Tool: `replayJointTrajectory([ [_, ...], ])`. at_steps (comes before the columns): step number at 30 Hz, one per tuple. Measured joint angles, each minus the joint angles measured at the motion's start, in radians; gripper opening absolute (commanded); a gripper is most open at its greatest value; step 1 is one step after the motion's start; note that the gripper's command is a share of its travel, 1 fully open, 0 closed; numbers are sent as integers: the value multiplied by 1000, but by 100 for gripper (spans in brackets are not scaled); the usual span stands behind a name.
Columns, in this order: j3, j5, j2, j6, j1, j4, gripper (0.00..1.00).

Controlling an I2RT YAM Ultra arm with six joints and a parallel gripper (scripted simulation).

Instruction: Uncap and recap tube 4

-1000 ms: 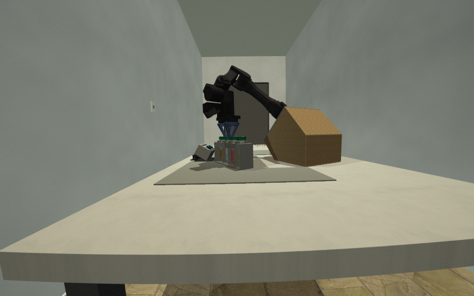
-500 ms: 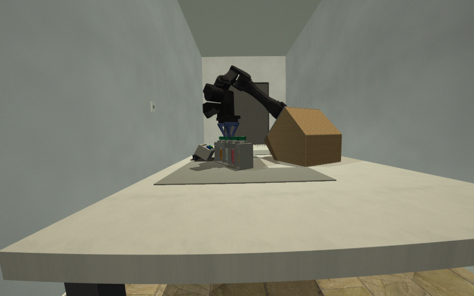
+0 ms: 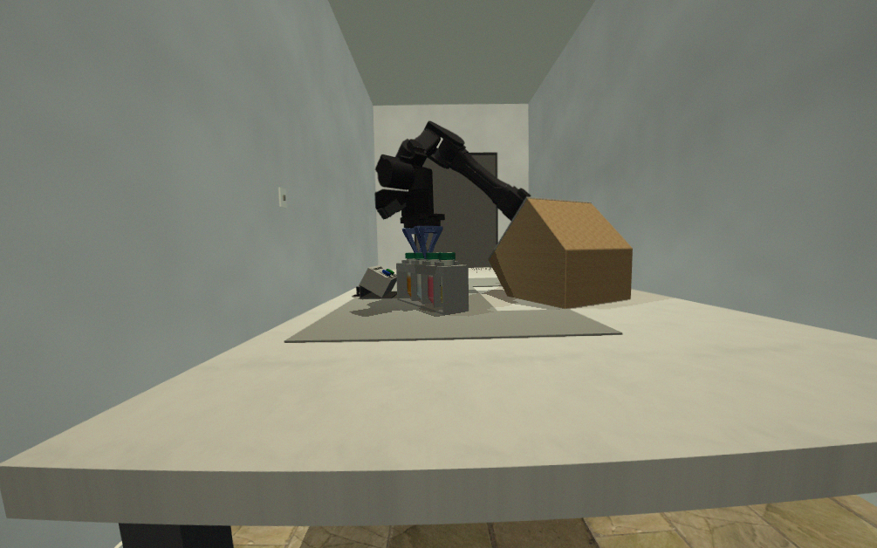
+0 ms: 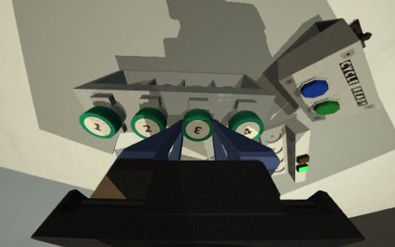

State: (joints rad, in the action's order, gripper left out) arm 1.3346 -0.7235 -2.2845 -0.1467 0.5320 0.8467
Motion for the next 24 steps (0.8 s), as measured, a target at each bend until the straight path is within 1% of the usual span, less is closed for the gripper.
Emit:
replayJointTrajectory([
  [1,0,0,0,0,0,0,0],
  [2,0,0,0,0,0,0,49],
  [8,1,-1,1,-64,-1,-5,49],
  [17,0,-1,0,-87,-1,-5,49],
  [21,1,0,6,-105,5,19,49],
  [24,15,3,15,-122,21,51,49],
])
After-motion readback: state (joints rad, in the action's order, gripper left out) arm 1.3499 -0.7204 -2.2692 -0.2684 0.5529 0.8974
